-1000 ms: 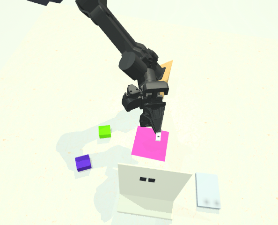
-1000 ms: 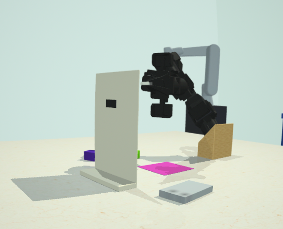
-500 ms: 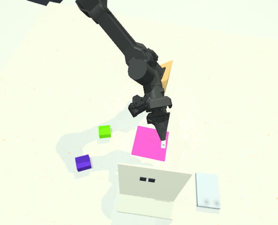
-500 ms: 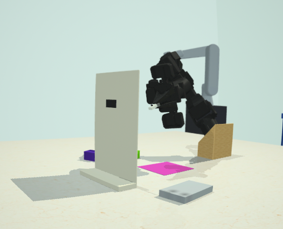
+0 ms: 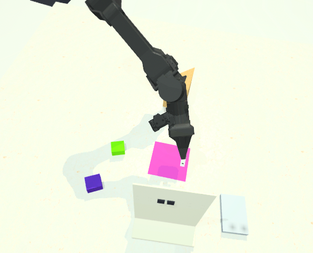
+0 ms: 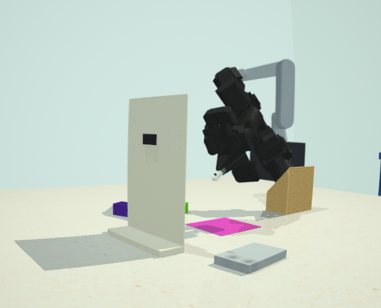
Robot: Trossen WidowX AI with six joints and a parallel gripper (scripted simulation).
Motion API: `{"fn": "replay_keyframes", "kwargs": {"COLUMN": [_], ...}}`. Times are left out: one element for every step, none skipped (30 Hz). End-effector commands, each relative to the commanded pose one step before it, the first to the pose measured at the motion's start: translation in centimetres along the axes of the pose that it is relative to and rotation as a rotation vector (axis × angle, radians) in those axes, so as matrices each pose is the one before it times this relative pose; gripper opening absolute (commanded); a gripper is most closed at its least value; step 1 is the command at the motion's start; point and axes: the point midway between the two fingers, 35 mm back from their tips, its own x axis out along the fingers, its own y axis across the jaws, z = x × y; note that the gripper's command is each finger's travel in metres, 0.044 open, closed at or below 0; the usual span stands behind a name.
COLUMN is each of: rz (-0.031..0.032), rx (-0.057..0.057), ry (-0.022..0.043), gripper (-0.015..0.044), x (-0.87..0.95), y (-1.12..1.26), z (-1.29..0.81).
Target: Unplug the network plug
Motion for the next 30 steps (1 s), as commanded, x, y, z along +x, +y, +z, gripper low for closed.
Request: {"fn": "replay_keyframes", "kwargs": {"rz": [-0.08709, -0.01772, -0.01732, -0.01692, -0.0165, -0.01607, -0.01564, -0.01519, -0.01474, -0.01427, -0.0138, -0.01333, -0.01284, -0.01235, -0.00979, -0.00571, -0.00188, 0.0, 0.0, 0.0, -0.00003, -0.00009, -0.00014, -0.00016, -0.00016, -0.00015, -0.00014, -0.00013, -0.00013, -0.00012], "rx": [0.015, 0.0016, 0.0013, 0.0011, 0.0009, 0.0006, 0.0004, 0.0002, -0.0001, -0.0003, -0.0005, -0.0007, -0.0009, -0.0011, -0.0011, -0.0007, -0.0002, 0.0, 0.0, 0.0, 0.0, 0.0, 0.0, 0.0, 0.0, 0.0, 0.0, 0.0, 0.0, 0.0], "ry": [-0.04559, -0.01016, -0.01054, -0.0109, -0.01125, -0.0116, -0.01193, -0.01225, -0.01256, -0.01286, -0.01315, -0.01342, -0.01368, -0.01393, -0.01164, -0.00706, -0.00237, 0.0, 0.0, 0.0, 0.00003, 0.0001, 0.00015, 0.00018, 0.00017, 0.00016, 0.00015, 0.00014, 0.00014, 0.00013], "gripper": [0.0, 0.0, 0.0, 0.0, 0.0, 0.0, 0.0, 0.0, 0.0, 0.0, 0.0, 0.0, 0.0, 0.0, 0.0, 0.0, 0.0, 0.0, 0.0, 0.0, 0.0, 0.0, 0.0, 0.0, 0.0, 0.0, 0.0, 0.0, 0.0, 0.0], "x": [-0.008, -0.013, -0.015, -0.018, -0.02, -0.023, -0.025, -0.027, -0.03, -0.032, -0.034, -0.036, -0.038, -0.04, -0.034, -0.021, -0.007, 0.0, 0.0, 0.0, 0.018, 0.054, 0.09, 0.108, 0.108, 0.107, 0.106, 0.105, 0.105, 0.104], "y": [-1.412, -0.32, -0.314, -0.309, -0.303, -0.298, -0.292, -0.285, -0.279, -0.273, -0.266, -0.259, -0.252, -0.245, -0.197, -0.116, -0.038, 0.0, 0.0, 0.0, -0.009, -0.026, -0.043, -0.053, -0.053, -0.054, -0.054, -0.055, -0.055, -0.056], "z": [0.273, 0.081, 0.089, 0.097, 0.105, 0.113, 0.121, 0.129, 0.136, 0.144, 0.151, 0.158, 0.165, 0.172, 0.147, 0.09, 0.03, 0.0, 0.0, 0.0, -0.003, -0.008, -0.014, -0.016, -0.015, -0.014, -0.013, -0.013, -0.012, -0.011]}}
